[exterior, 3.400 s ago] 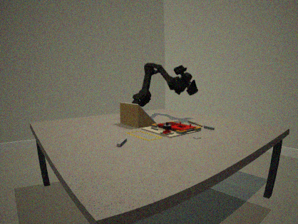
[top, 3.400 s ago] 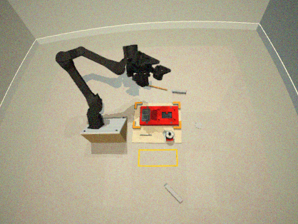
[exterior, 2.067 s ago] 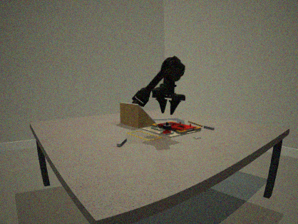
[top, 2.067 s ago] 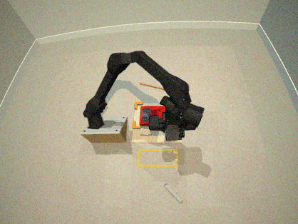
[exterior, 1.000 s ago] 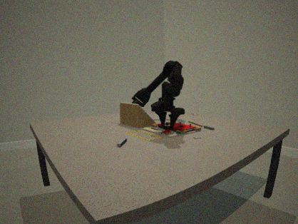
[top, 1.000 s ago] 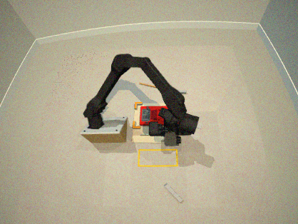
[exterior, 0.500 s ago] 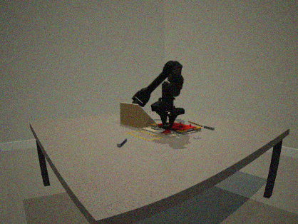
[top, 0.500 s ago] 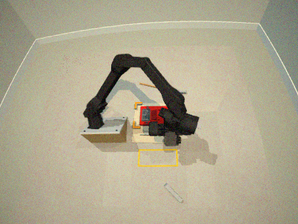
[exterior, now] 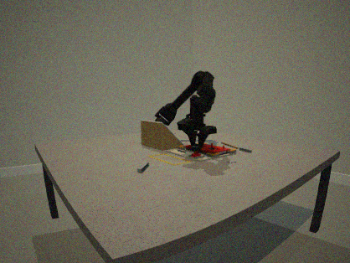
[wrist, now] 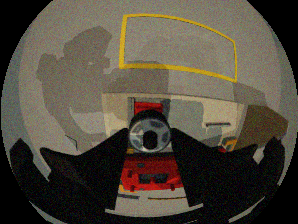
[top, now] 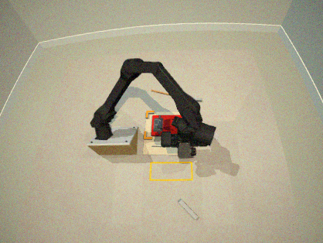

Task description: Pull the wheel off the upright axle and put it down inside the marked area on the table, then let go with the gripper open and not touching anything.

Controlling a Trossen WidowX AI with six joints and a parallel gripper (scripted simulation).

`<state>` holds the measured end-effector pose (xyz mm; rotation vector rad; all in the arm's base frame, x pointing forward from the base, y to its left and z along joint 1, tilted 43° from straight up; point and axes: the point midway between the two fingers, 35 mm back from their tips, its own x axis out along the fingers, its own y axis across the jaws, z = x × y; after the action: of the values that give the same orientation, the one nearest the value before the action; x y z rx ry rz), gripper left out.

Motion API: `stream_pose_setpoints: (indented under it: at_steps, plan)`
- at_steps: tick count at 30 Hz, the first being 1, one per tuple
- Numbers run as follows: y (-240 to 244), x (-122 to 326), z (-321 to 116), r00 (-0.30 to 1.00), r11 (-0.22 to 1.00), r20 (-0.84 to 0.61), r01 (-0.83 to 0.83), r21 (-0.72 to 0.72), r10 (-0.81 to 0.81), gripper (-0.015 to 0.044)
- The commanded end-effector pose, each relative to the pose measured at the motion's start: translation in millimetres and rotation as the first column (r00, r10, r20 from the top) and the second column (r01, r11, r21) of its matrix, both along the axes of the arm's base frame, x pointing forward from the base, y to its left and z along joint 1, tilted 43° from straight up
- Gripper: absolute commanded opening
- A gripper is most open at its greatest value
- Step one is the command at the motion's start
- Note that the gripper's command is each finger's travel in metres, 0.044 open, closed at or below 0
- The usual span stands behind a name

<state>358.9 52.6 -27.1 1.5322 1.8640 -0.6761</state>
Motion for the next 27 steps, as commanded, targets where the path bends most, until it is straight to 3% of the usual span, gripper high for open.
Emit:
stream_pose_setpoints:
  at_steps: [1,27]
  plan:
    - [-2.0,1.3,1.9,1.000,1.000,0.005,-0.002,-0.002,0.002,0.0000]
    - [-7.8,2.6,8.1,1.000,1.000,0.005,0.000,-0.001,0.000,0.0000]
